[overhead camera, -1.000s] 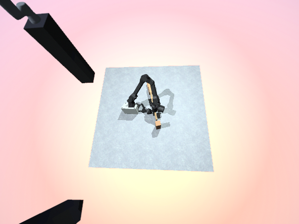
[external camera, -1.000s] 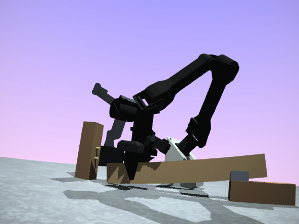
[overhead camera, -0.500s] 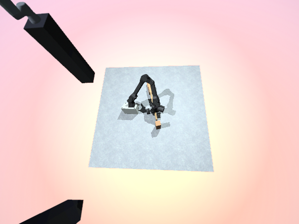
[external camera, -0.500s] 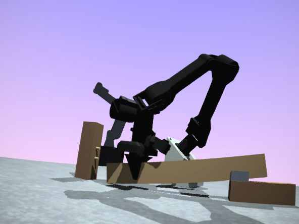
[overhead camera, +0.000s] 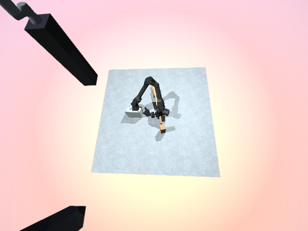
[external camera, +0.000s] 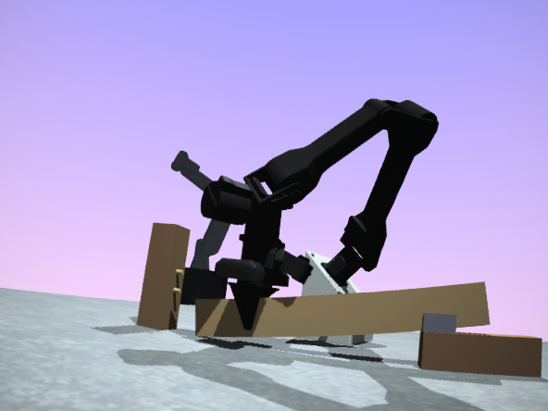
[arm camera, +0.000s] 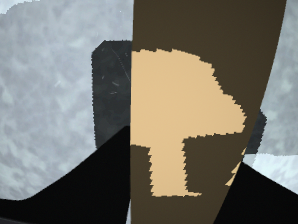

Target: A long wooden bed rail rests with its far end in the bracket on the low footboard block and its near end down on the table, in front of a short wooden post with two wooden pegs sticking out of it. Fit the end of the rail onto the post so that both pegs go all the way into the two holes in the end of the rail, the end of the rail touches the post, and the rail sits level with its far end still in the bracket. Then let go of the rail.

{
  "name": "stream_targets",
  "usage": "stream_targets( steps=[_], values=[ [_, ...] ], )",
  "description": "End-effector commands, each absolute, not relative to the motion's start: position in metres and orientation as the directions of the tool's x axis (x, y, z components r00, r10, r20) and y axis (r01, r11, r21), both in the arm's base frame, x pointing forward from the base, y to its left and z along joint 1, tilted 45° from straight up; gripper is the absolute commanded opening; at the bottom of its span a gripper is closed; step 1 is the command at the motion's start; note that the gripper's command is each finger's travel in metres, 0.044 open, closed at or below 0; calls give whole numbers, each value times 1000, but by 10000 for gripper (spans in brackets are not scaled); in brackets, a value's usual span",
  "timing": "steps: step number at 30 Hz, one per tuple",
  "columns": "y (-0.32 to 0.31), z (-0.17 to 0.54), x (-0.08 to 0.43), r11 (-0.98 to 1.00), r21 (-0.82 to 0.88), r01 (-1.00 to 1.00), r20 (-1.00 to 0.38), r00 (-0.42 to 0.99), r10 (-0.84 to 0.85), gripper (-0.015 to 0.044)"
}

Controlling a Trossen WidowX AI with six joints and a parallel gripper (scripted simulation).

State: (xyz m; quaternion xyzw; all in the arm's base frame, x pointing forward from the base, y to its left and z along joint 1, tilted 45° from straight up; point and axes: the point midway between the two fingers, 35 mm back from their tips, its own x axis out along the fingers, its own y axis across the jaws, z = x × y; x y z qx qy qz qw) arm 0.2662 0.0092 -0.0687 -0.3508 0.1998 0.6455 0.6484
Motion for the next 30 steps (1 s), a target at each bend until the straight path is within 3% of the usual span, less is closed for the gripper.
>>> stream_targets(
  steps=[1, 30],
  values=[
    [8, -68, 266, -79, -198, -977, -710, 87, 699, 0],
    [-2, -57, 267, -80, -198, -977, -710, 87, 698, 0]
  ],
)
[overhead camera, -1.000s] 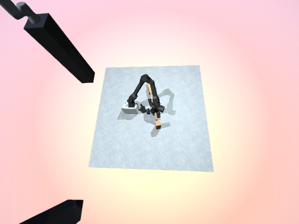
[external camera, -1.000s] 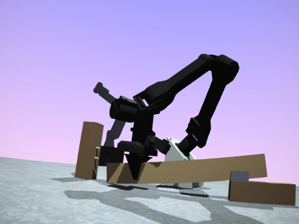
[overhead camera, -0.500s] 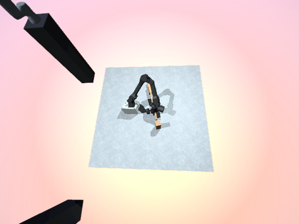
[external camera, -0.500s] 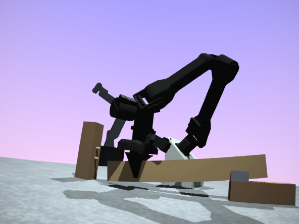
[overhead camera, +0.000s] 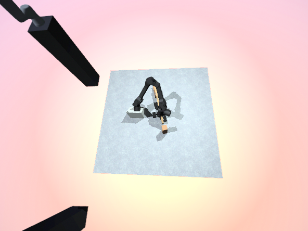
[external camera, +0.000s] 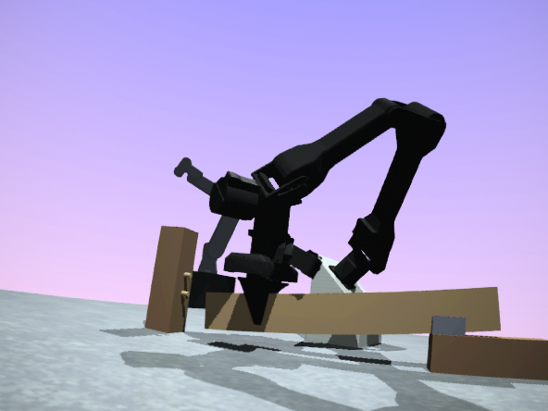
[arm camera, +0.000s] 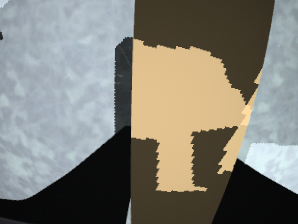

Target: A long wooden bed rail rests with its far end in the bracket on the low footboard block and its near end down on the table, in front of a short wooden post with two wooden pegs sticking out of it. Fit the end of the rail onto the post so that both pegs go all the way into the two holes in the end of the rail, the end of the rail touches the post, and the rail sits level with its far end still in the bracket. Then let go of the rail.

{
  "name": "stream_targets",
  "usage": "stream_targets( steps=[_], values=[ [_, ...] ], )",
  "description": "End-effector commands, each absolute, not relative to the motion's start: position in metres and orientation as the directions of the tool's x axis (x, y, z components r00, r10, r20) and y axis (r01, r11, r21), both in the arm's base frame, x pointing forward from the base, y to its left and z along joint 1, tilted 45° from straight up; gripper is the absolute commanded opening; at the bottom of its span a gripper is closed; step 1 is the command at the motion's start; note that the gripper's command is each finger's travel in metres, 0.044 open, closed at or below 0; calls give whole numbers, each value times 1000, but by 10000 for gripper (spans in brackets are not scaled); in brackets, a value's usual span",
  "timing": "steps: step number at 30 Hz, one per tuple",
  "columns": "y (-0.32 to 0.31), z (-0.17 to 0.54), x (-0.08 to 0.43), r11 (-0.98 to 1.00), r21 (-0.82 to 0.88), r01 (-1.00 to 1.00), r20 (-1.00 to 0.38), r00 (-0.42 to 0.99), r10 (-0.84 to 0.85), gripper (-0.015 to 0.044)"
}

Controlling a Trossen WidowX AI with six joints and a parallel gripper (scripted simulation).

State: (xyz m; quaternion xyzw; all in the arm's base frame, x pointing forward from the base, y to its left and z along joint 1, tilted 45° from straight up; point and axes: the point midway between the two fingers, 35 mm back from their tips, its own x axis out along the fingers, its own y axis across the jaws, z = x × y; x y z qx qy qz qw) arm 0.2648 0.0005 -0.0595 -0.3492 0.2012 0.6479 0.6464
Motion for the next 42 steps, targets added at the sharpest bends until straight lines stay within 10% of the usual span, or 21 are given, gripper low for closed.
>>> stream_targets(
  steps=[1, 42],
  values=[
    [-3, -56, 267, -80, -198, -977, -710, 87, 698, 0],
    [-17, -42, 266, -80, -198, -977, -711, 87, 698, 0]
  ],
)
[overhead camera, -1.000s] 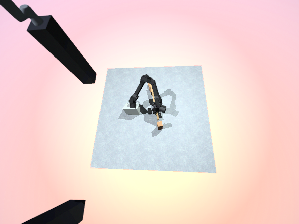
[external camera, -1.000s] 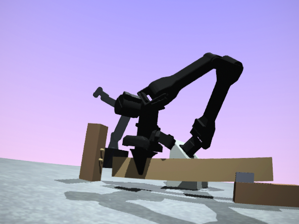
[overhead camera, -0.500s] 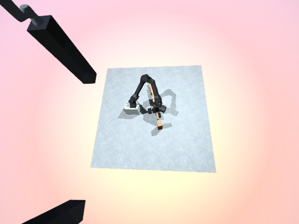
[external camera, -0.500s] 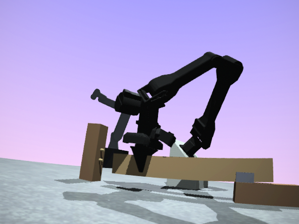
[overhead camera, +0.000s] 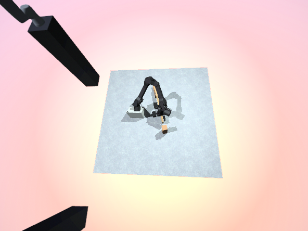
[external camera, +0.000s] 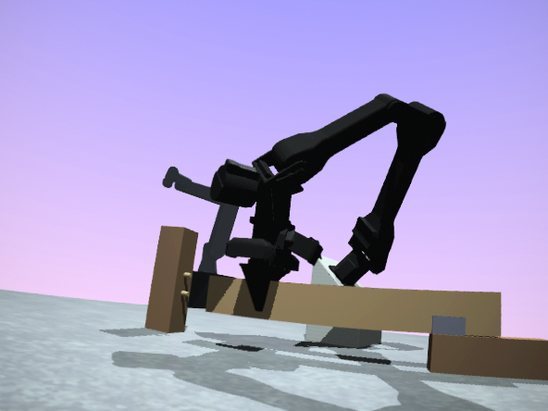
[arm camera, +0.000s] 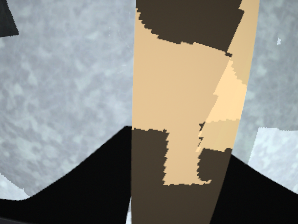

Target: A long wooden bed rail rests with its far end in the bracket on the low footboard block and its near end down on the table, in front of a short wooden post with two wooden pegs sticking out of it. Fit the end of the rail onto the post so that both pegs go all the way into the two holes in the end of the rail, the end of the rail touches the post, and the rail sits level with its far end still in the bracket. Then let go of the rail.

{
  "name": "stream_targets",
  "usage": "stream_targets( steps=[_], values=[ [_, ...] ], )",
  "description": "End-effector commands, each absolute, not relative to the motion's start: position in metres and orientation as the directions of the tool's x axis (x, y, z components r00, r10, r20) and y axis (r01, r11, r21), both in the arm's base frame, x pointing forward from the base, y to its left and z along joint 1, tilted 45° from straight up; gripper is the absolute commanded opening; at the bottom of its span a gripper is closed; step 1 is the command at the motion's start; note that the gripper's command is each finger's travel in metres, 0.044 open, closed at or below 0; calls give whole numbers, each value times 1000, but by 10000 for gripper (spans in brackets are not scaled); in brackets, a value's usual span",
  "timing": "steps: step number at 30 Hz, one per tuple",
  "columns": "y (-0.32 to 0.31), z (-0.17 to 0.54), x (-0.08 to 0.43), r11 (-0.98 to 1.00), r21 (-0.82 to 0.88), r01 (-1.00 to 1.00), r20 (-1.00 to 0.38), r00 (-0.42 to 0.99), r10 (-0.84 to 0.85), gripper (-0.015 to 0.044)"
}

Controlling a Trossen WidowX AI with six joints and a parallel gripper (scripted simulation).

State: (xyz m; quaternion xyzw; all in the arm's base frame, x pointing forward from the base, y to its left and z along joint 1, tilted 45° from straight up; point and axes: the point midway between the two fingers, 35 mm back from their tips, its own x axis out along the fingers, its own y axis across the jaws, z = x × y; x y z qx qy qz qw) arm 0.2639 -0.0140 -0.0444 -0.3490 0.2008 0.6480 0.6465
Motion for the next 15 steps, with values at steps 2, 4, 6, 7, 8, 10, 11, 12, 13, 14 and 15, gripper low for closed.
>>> stream_targets(
  steps=[2, 4, 6, 7, 8, 10, 11, 12, 13, 14, 15],
  values=[
    [-18, -41, 265, -80, -198, -977, -711, 87, 698, 0],
    [-18, -41, 265, -80, -198, -977, -711, 87, 698, 0],
    [-19, -40, 265, -80, -198, -977, -711, 87, 698, 0],
    [-20, -39, 265, -80, -198, -977, -711, 87, 698, 0],
    [-20, -39, 265, -80, -198, -977, -711, 87, 698, 0],
    [-21, -38, 265, -80, -198, -977, -711, 87, 698, 0],
    [-21, -38, 265, -80, -198, -977, -711, 87, 697, 0],
    [-21, -38, 265, -80, -198, -977, -711, 87, 697, 0],
    [-22, -37, 265, -80, -198, -977, -711, 87, 697, 0],
    [-22, -37, 265, -80, -198, -977, -711, 87, 697, 0],
    [-22, -37, 265, -80, -198, -977, -711, 87, 697, 0]
  ],
)
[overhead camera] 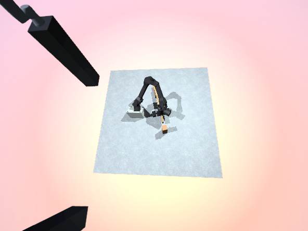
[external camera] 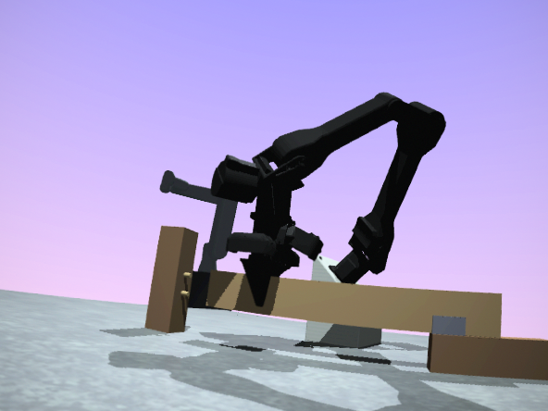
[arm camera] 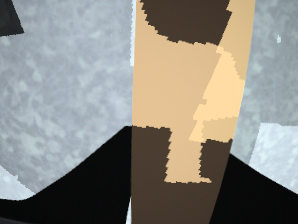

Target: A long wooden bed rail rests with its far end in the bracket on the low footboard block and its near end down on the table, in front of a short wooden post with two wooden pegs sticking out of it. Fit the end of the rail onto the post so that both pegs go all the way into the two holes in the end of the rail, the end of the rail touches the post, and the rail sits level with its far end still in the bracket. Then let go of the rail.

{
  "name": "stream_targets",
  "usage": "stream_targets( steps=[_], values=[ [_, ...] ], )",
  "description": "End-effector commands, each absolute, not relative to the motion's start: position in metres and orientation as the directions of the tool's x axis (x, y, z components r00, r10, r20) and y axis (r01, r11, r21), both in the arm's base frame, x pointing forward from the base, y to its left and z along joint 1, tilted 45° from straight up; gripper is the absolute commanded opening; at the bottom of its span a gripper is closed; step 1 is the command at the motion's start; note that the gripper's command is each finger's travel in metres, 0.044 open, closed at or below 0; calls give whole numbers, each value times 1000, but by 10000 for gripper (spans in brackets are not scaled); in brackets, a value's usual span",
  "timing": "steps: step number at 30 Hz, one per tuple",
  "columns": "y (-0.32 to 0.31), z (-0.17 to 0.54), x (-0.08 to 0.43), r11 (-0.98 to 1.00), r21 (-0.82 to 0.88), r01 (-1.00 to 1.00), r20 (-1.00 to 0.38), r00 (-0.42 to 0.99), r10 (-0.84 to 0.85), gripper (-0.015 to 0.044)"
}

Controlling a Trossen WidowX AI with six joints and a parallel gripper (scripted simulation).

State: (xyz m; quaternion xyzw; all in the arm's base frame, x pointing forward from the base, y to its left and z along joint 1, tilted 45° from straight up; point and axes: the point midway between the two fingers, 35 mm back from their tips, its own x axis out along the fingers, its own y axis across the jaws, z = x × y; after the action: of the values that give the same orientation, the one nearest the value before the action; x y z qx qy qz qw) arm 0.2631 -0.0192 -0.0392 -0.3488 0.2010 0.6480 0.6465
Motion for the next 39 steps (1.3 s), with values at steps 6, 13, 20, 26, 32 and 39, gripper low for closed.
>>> stream_targets(
  steps=[6, 13, 20, 26, 32, 39],
  values=[
    [-21, -38, 265, -80, -198, -977, -711, 87, 698, 0],
    [-19, -40, 265, -80, -198, -977, -711, 87, 698, 0],
    [-20, -39, 264, -80, -198, -977, -711, 87, 698, 0],
    [-21, -39, 263, -80, -197, -977, -711, 87, 697, 0],
    [-20, -40, 263, -80, -197, -977, -711, 87, 698, 0],
    [-19, -40, 263, -80, -197, -977, -711, 87, 698, 0]
  ],
)
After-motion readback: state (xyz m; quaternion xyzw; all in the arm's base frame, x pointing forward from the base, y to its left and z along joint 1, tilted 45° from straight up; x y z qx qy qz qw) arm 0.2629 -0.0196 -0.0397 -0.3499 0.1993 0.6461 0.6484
